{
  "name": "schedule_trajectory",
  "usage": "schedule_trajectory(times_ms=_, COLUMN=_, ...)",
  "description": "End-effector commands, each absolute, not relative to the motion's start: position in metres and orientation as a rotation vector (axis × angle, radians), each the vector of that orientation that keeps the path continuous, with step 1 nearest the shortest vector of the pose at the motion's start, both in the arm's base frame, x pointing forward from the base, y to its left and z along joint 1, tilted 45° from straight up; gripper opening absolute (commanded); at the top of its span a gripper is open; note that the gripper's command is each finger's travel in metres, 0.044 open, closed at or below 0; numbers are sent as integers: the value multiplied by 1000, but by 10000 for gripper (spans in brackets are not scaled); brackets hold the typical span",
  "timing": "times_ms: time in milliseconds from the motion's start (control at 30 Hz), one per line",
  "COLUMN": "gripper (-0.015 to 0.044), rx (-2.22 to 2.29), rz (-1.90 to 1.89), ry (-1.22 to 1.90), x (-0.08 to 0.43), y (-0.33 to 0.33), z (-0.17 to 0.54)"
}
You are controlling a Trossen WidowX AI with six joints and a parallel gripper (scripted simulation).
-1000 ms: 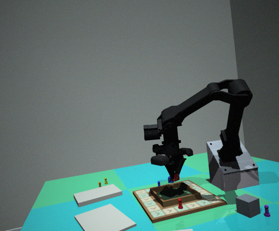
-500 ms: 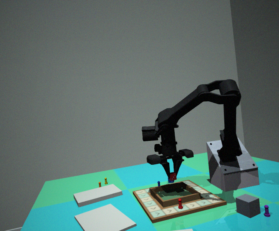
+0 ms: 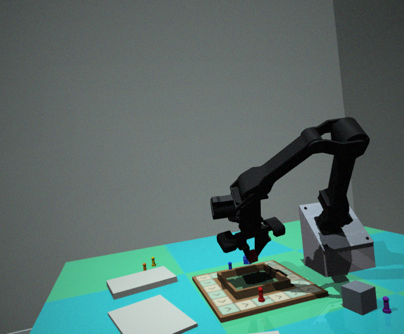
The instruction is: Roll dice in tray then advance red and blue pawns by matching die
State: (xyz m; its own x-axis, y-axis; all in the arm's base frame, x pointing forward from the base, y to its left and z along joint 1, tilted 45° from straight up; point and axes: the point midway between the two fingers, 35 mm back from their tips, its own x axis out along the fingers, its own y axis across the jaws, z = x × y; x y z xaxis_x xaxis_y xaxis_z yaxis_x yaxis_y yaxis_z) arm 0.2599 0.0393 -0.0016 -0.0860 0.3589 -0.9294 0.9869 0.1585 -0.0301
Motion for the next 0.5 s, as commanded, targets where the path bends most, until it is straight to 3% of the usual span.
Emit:
schedule_trajectory(times_ms=0, gripper=0, rx=1259, rz=-1004, ry=1489, x=259, y=39, z=-2)
schedule_trajectory(times_ms=467, gripper=0, rx=1135, rz=-1109, ry=1150, x=261, y=39, z=5)
